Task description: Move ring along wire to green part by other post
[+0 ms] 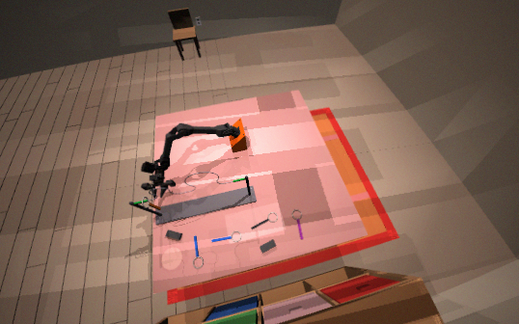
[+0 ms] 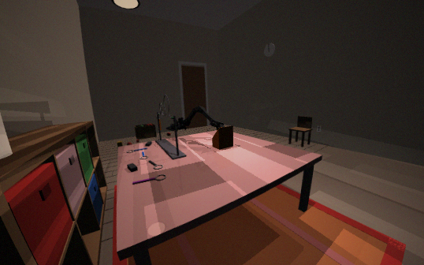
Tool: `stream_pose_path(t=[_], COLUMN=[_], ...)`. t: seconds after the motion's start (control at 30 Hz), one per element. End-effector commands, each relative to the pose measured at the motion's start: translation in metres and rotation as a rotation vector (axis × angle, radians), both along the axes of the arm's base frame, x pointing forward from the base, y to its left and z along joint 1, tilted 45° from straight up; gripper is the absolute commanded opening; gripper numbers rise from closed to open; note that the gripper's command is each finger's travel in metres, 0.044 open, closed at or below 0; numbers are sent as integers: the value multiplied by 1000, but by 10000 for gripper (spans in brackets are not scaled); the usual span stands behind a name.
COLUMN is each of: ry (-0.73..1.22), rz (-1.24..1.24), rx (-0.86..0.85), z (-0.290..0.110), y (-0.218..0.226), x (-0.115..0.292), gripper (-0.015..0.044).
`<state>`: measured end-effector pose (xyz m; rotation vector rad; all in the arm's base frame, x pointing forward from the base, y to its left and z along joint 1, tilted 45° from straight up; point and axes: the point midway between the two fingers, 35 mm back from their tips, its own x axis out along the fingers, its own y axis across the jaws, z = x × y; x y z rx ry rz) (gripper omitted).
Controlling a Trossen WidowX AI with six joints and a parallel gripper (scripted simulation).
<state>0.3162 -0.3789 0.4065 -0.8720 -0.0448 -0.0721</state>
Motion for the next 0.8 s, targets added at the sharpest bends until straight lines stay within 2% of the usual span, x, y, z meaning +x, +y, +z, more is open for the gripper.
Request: stream_pose_path(t=[0.0,0.37,0.57,0.77], ry=[41,48,42,42], rz=[45,55,56,55], rx=[36,46,48,47], z=[-30,-35,-3,1], y=[-21,-24,7,12], x=[-22,-25,16,21], gripper=[160,160,160,160])
